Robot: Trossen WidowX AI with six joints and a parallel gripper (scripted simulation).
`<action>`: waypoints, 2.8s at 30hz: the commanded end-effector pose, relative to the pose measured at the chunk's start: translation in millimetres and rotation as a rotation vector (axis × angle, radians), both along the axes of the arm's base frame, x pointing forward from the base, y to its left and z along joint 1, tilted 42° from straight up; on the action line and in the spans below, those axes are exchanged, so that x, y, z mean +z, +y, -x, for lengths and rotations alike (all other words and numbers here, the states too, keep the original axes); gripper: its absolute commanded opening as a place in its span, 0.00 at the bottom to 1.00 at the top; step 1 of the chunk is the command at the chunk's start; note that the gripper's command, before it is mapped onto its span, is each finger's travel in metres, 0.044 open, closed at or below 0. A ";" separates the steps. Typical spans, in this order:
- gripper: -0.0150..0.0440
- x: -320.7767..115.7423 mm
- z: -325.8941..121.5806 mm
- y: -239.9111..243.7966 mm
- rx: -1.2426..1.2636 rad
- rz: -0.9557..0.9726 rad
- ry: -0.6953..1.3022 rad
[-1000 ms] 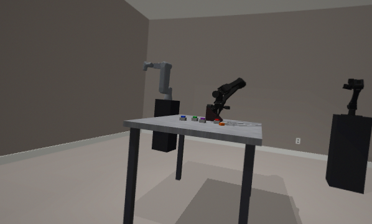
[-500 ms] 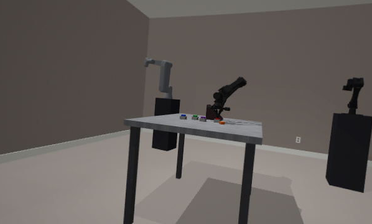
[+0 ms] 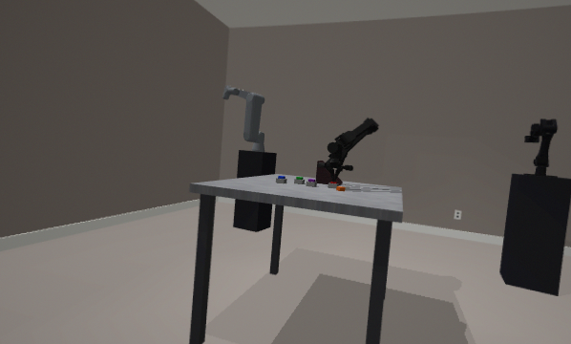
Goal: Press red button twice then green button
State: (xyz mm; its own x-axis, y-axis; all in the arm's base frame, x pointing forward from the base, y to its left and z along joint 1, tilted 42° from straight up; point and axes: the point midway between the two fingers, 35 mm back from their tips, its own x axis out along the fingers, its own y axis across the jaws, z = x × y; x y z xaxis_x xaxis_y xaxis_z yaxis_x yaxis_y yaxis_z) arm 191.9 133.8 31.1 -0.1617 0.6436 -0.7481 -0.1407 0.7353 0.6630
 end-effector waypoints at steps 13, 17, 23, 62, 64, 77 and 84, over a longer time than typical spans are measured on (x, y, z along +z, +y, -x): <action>0.29 23.6 -3.1 -22.0 -0.001 0.001 0.013; 0.29 19.6 -2.6 -18.6 -0.001 0.002 0.013; 0.29 12.3 -1.2 -12.4 -0.001 0.002 0.013; 0.29 23.8 -3.2 -22.1 -0.001 0.001 0.013; 0.29 23.8 -3.2 -22.1 -0.001 0.001 0.013; 0.29 62.8 -19.4 -70.5 -0.007 0.010 0.014; 0.29 2.2 -43.6 -144.7 -0.052 0.034 0.027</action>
State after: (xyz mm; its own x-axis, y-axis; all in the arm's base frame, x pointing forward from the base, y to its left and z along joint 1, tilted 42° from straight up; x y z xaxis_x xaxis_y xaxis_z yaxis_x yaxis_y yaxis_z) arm 230.7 19.9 58.8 -0.1498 0.6274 -0.7641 -0.1091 0.7577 0.6435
